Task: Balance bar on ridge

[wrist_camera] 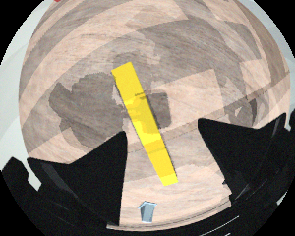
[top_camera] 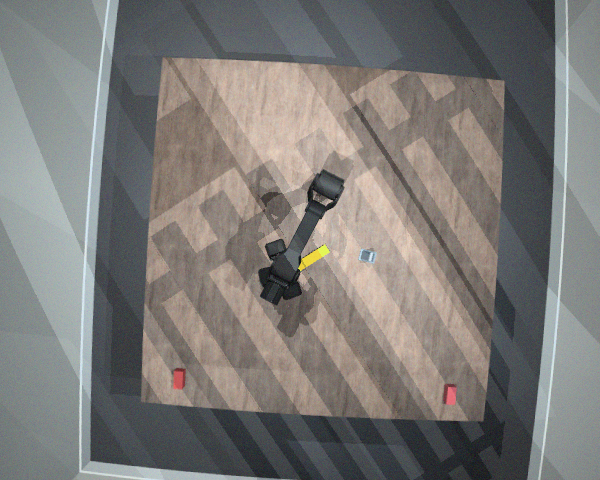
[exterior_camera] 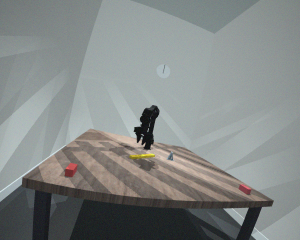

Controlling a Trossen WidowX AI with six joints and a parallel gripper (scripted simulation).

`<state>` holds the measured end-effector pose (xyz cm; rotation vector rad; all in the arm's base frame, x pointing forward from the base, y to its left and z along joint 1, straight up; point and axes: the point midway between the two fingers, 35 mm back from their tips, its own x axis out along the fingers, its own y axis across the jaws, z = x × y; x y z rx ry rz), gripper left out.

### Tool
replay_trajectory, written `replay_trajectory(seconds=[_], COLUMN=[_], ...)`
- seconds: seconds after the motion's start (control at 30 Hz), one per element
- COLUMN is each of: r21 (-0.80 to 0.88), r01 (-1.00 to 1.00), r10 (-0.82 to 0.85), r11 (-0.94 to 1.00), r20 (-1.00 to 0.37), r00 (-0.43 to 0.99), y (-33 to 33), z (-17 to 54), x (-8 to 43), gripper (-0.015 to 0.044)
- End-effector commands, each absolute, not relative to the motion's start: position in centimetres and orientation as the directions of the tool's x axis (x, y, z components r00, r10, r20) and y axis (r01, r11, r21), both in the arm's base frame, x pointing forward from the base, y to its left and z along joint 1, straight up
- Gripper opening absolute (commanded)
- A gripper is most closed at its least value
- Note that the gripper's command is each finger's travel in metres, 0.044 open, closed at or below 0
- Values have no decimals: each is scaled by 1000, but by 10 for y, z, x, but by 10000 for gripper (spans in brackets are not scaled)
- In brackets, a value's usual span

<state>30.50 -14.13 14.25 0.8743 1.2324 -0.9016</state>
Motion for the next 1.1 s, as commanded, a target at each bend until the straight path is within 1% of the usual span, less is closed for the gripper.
replay_trajectory(seconds=[0.0, 0.13, 0.2, 0.37, 0.6, 1.07], r21=[40, 21, 18, 18, 18, 18], r01=[876, 820, 810, 810, 810, 810], r10=[-54, -17, -11, -11, -11, -11], r11=[480, 572, 587, 587, 587, 587], r20=[-996, -999, -999, -999, -999, -999], r00=[75, 37, 31, 31, 30, 30], y=[-131, -120, -118, -118, -119, -119], z=[134, 123, 121, 114, 77, 61], x=[313, 321, 322, 323, 323, 324], gripper=[315, 315, 315, 315, 315, 315])
